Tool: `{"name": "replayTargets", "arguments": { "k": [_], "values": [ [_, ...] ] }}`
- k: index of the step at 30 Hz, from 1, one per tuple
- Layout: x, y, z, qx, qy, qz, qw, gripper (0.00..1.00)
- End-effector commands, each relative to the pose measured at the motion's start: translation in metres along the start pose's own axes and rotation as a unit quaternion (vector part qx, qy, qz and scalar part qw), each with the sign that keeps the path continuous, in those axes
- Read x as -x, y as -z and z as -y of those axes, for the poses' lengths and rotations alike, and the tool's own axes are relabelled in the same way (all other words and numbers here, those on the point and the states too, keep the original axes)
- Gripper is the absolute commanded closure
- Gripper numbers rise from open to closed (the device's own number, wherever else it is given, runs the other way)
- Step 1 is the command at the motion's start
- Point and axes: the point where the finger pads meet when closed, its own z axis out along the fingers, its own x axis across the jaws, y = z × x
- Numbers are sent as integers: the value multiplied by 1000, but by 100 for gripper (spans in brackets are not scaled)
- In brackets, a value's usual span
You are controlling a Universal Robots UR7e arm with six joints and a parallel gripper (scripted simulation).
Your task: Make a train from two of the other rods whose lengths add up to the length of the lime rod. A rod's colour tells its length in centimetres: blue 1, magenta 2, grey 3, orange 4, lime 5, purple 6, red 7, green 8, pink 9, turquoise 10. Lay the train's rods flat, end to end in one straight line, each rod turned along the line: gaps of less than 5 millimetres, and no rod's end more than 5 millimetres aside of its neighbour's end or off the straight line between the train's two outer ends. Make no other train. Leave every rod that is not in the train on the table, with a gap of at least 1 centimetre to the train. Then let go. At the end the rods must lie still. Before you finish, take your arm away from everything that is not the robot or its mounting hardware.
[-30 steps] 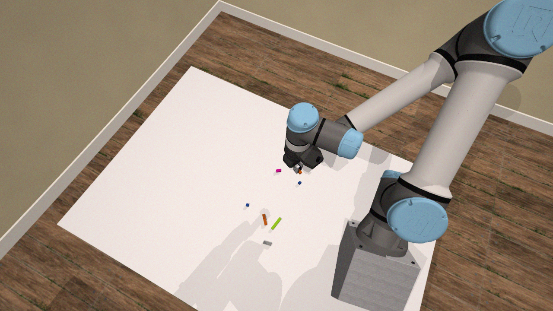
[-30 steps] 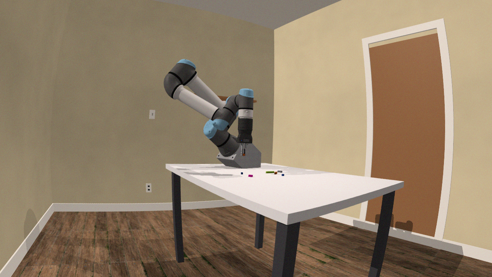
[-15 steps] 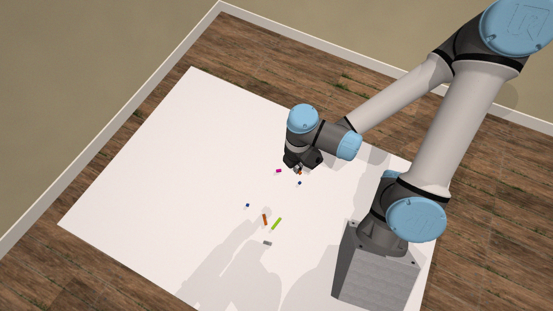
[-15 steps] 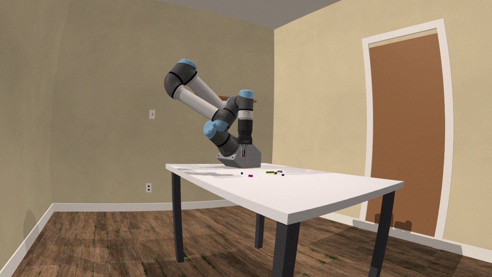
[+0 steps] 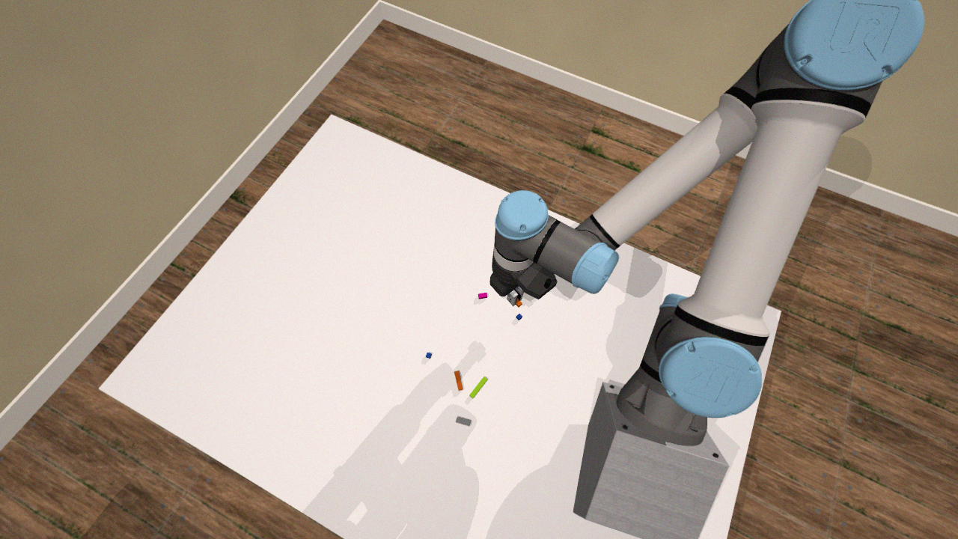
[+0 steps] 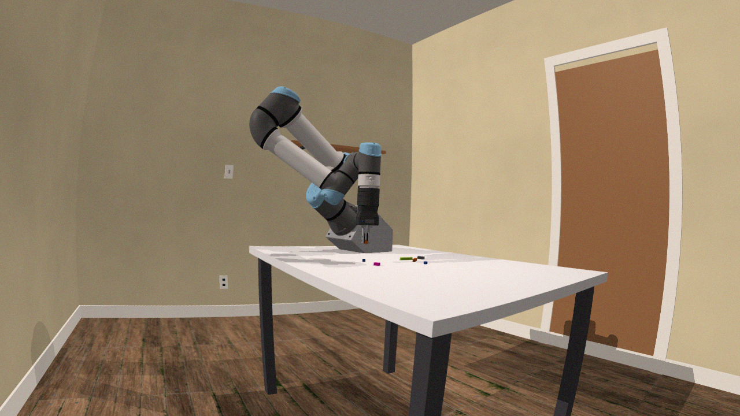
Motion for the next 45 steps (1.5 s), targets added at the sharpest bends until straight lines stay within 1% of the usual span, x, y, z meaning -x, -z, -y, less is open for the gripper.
{"name": "replayTargets", "arguments": {
  "k": [1, 13, 21, 28, 45],
  "values": [
    [0, -12, -1, 3, 0, -2, 1000, 76],
    [0, -43, -1, 3, 0, -2, 1000, 76],
    [0, -52, -1, 3, 0, -2, 1000, 76],
    [0, -56, -1, 3, 0, -2, 1000, 76],
    [0, -56, -1, 3, 0, -2, 1000, 76]
  ]
}}
